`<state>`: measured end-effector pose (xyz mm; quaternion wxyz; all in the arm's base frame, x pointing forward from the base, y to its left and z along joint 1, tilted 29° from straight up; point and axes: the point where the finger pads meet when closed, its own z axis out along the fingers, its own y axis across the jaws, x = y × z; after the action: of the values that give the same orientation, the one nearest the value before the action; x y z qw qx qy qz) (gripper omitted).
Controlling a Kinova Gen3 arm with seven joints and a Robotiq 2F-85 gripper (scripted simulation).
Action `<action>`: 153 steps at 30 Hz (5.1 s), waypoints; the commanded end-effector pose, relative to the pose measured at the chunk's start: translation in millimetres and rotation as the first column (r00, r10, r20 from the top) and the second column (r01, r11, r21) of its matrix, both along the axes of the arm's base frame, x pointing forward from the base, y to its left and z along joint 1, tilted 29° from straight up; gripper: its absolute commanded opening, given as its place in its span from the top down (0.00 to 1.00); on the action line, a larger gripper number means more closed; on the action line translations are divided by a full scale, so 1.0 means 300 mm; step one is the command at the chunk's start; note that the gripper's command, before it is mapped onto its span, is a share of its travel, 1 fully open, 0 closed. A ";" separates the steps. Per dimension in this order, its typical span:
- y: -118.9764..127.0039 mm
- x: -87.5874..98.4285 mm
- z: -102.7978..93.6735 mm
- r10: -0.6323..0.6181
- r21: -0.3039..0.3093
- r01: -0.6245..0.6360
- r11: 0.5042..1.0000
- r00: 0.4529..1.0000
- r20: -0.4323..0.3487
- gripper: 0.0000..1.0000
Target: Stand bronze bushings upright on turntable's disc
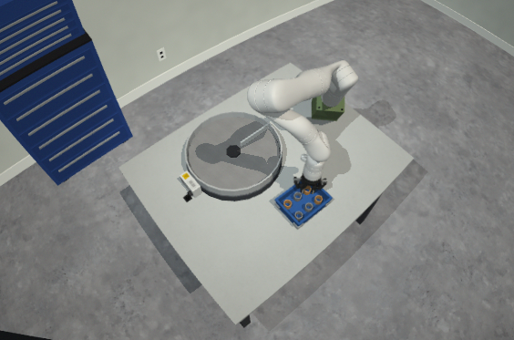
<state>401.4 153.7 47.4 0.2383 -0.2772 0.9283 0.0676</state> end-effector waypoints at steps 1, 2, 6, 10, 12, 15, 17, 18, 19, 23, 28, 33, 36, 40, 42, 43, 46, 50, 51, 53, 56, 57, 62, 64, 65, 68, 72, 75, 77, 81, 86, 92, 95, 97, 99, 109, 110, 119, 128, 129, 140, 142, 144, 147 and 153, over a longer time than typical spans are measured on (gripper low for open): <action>0.000 0.000 0.001 0.000 0.000 0.000 1.000 1.000 0.001 0.61; 0.000 0.000 0.001 0.000 0.000 0.000 1.000 1.000 0.001 0.61; 0.000 0.000 0.001 0.000 0.000 0.000 1.000 1.000 0.001 0.61; 0.000 0.000 0.001 0.000 0.000 0.000 1.000 1.000 0.001 0.61; 0.000 0.000 0.001 0.000 0.000 0.000 1.000 1.000 0.001 0.61; 0.000 0.000 0.001 0.000 0.000 0.000 1.000 1.000 0.001 1.00; 0.000 0.000 0.001 0.000 0.000 0.000 1.000 1.000 0.001 1.00; 0.000 0.000 0.001 0.000 0.000 0.000 1.000 1.000 0.001 1.00; 0.000 0.000 0.001 0.000 0.000 0.000 1.000 1.000 0.001 1.00; 0.000 0.000 0.001 0.000 0.000 0.000 1.000 1.000 0.001 1.00; 0.000 0.000 0.001 0.000 0.000 0.000 1.000 1.000 0.001 1.00; 0.000 0.000 0.001 0.000 0.000 0.000 1.000 1.000 0.001 1.00; 0.000 0.000 0.001 0.000 0.000 0.000 1.000 1.000 0.001 1.00; 0.000 0.000 0.001 0.000 0.000 0.000 1.000 1.000 0.001 1.00; 0.000 0.000 0.001 0.000 0.000 0.000 1.000 1.000 0.001 1.00; 0.000 0.000 0.001 0.000 0.000 0.000 1.000 1.000 0.001 1.00; 0.000 0.000 0.001 0.000 0.000 0.000 1.000 1.000 0.001 1.00; 0.000 0.000 0.001 0.000 0.000 0.000 1.000 1.000 0.001 1.00; 0.000 0.000 0.001 0.000 0.000 0.000 1.000 1.000 0.001 1.00; 0.000 0.000 0.001 0.000 0.000 0.000 1.000 1.000 0.001 1.00; 0.000 0.000 0.001 0.000 0.000 0.000 1.000 1.000 0.001 1.00; 0.000 0.000 0.001 0.000 0.000 0.000 1.000 1.000 0.001 1.00; 0.000 0.000 0.002 0.000 0.000 0.000 1.000 1.000 0.001 1.00; -0.001 0.000 0.003 0.000 0.000 0.000 1.000 1.000 0.001 1.00; -0.001 -0.001 0.004 0.000 0.000 0.000 1.000 1.000 0.001 1.00; -0.003 -0.004 0.011 0.000 0.000 0.000 1.000 1.000 0.001 1.00; -0.008 -0.012 0.027 0.000 0.000 0.000 1.000 1.000 0.001 1.00; -0.010 -0.014 0.033 0.000 0.000 0.000 1.000 1.000 0.001 1.00; -0.013 -0.020 0.046 0.000 0.000 0.000 1.000 1.000 0.001 1.00; -0.023 -0.036 0.079 0.000 0.000 0.000 1.000 1.000 0.001 1.00; -0.038 -0.059 0.130 0.000 0.000 0.000 1.000 1.000 0.001 1.00; -0.051 -0.080 0.175 0.000 0.000 0.000 1.000 1.000 0.001 1.00; -0.061 -0.095 0.207 0.000 0.000 0.000 1.000 1.000 0.001 1.00; -0.066 -0.104 0.227 0.000 0.000 0.000 1.000 1.000 0.001 1.00; -0.072 -0.112 0.244 0.000 0.000 0.000 1.000 1.000 0.001 1.00; -0.086 -0.134 0.291 0.000 0.000 0.000 1.000 1.000 0.000 1.00; -0.087 -0.136 0.295 0.000 0.000 0.000 1.000 1.000 0.000 1.00; -0.093 -0.145 0.316 0.000 0.000 0.000 1.000 1.000 0.001 1.00; -0.095 -0.149 0.323 0.000 0.000 0.000 1.000 1.000 0.001 1.00; -0.095 -0.149 0.324 0.000 0.000 0.000 1.000 1.000 0.001 1.00; -0.096 -0.150 0.327 0.000 0.000 0.000 1.000 1.000 0.001 1.00; -0.096 -0.150 0.327 0.000 0.000 0.000 1.000 1.000 0.001 1.00; -0.096 -0.150 0.327 0.000 0.000 0.000 1.000 1.000 0.001 1.00; -0.096 -0.150 0.327 0.000 0.000 0.000 1.000 1.000 0.001 1.00; -0.096 -0.150 0.327 0.000 0.000 0.000 1.000 1.000 0.001 1.00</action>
<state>356.2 124.9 145.3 0.2384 -0.2773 0.9283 0.0677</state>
